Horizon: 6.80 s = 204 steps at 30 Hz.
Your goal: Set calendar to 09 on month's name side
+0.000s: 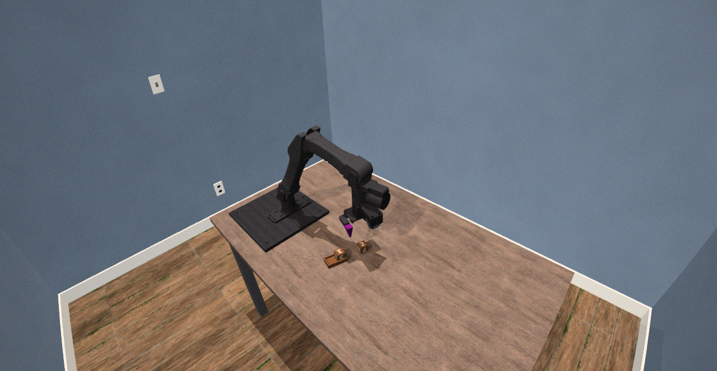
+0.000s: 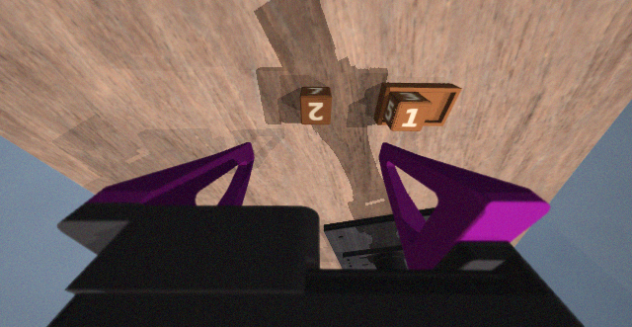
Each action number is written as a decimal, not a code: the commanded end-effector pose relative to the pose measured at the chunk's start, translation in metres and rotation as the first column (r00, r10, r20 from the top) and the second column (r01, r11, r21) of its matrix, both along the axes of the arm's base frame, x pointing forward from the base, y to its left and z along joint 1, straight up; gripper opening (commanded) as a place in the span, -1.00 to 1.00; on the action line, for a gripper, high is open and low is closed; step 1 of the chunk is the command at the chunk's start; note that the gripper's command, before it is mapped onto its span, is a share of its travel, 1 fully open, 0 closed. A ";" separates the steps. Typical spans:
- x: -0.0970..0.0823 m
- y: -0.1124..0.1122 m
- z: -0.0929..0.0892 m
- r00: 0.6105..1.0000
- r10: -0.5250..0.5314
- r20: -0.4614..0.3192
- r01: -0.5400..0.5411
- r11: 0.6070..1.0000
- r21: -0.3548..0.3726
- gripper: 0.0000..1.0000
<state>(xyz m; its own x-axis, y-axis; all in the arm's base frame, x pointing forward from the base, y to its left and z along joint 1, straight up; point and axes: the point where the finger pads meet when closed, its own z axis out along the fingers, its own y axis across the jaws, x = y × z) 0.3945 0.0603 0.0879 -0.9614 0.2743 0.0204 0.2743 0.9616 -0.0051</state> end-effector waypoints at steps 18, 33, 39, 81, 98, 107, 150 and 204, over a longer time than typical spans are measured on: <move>0.003 0.000 0.006 0.824 0.566 0.027 -0.566 0.824 -0.005 1.00; 0.003 0.001 0.003 0.466 0.884 0.024 -0.885 0.466 -0.007 1.00; 0.003 0.001 0.002 0.262 0.965 0.023 -0.965 0.263 -0.008 1.00; 0.003 0.002 0.000 0.004 1.000 0.021 -1.000 0.004 -0.008 -0.07; 0.003 0.002 -0.001 0.003 1.000 0.021 -1.000 0.004 -0.008 -0.07; 0.003 0.002 -0.007 0.003 1.000 0.021 -1.000 0.003 -0.008 -0.07; 0.003 0.001 -0.051 0.003 1.000 0.021 -1.000 0.003 -0.008 -0.07; 0.003 0.001 -0.062 0.003 1.000 0.021 -1.000 0.003 -0.008 -0.07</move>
<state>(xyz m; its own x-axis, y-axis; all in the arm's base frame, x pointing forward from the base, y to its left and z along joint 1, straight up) 0.3937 0.0605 0.0229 -0.2777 -0.9607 0.0074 -0.9606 0.2777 0.0117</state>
